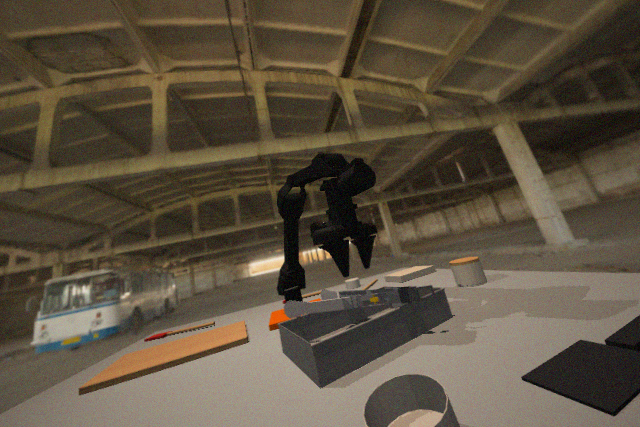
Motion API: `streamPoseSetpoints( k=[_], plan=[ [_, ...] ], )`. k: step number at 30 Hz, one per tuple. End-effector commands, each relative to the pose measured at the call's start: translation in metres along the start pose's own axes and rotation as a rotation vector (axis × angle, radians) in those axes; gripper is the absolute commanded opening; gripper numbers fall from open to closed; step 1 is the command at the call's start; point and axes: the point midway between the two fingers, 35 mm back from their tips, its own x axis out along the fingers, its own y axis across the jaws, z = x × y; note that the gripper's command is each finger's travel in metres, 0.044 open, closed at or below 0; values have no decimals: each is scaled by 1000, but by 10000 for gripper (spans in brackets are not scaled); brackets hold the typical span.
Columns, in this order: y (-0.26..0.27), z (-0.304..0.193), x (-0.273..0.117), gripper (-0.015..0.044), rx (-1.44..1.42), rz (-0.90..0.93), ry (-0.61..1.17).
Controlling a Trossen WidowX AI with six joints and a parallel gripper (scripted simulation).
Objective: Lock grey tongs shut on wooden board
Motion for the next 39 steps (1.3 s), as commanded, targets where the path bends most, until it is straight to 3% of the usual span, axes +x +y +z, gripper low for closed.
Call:
streamPoseSetpoints(
  k=[1,39],
  plan=[
    [-4,-2,-1,440,4,-6,0],
    [-4,-6,53,440,4,-6,1]
  ],
)
